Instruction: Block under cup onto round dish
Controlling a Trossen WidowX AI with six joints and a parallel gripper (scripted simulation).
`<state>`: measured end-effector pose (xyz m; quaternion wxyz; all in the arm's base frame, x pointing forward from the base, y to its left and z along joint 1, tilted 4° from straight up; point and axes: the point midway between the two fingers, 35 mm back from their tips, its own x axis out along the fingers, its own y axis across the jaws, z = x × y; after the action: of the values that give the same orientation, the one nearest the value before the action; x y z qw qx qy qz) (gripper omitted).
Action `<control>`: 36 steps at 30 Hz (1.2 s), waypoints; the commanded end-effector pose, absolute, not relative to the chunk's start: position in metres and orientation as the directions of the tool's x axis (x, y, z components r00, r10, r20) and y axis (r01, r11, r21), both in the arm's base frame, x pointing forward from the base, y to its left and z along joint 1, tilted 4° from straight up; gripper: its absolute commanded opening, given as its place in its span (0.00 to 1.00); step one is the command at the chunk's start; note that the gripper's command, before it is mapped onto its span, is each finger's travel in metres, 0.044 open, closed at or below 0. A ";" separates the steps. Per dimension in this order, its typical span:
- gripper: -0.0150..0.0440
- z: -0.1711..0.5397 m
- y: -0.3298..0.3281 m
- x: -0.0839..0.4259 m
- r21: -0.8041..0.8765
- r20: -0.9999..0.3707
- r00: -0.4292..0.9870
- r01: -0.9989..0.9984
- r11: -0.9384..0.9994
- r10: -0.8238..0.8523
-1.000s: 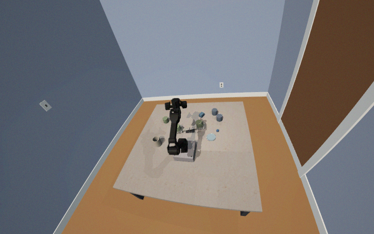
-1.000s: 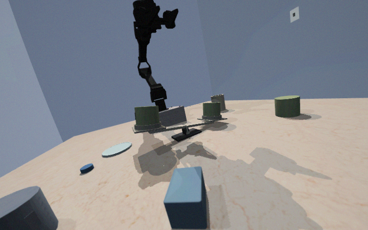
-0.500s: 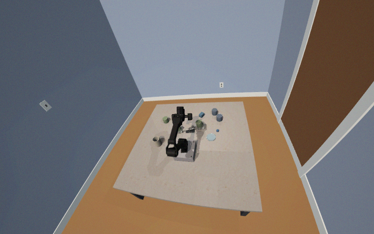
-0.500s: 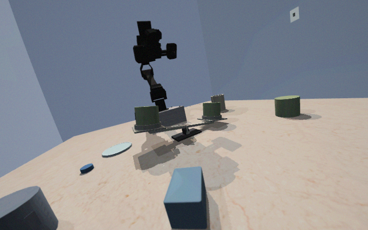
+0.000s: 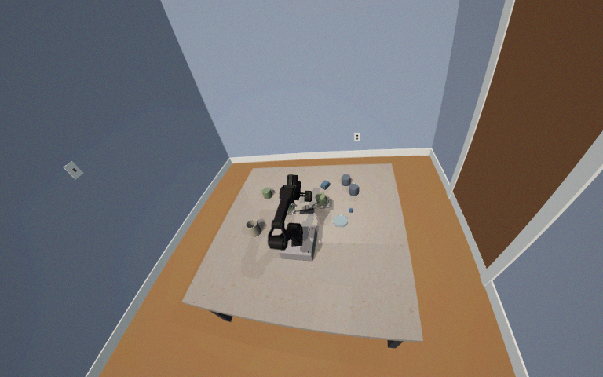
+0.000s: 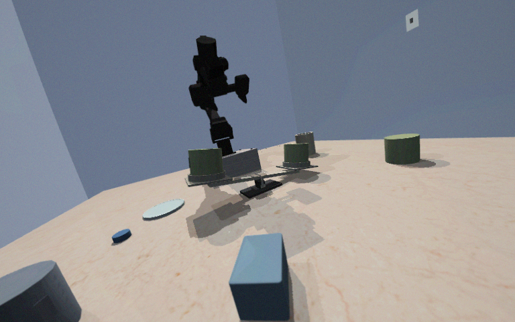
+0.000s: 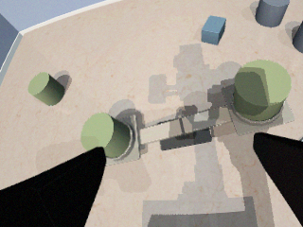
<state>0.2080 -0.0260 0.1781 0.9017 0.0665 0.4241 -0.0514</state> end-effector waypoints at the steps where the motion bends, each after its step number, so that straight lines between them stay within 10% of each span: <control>1: 1.00 0.176 -0.022 0.216 0.140 -0.805 0.594 0.222 0.965 -0.020; 36: 1.00 0.113 0.058 0.306 0.135 -0.991 0.129 0.956 0.261 0.039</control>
<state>0.3008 0.0505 0.1219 0.6146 0.4553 0.5363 -0.3569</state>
